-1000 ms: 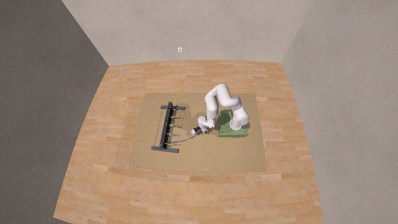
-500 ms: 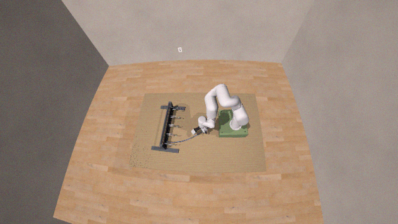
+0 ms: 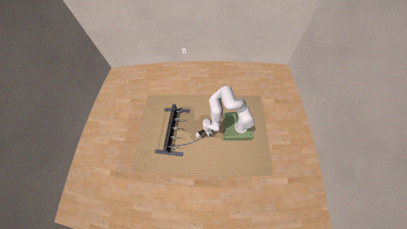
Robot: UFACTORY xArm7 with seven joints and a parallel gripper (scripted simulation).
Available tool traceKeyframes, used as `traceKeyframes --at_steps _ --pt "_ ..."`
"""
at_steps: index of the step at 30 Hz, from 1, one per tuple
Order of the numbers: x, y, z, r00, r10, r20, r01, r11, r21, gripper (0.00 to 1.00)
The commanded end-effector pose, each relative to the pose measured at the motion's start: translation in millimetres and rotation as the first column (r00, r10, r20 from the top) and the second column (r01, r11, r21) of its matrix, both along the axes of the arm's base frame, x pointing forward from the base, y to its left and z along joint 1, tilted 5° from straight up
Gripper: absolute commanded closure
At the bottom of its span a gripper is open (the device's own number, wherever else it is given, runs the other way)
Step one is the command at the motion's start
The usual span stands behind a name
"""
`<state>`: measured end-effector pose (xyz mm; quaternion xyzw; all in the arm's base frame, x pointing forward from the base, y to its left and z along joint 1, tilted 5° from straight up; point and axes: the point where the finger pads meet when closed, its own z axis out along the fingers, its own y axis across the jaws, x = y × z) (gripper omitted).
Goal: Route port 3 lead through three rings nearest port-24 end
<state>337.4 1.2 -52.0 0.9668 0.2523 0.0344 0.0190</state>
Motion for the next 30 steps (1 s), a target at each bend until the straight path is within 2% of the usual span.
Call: traceKeyframes --at_steps 1,9,10,30 --pt "1.1 0.1 0.7 1.000 0.000 0.003 0.000 1.000 0.000 0.67" --pt "1.1 0.1 0.7 1.000 0.000 0.003 0.000 1.000 0.000 0.67" --pt "1.1 0.1 0.7 1.000 0.000 0.003 0.000 1.000 0.000 1.00" --pt "1.1 0.1 0.7 1.000 0.000 0.003 0.000 1.000 0.000 1.00"
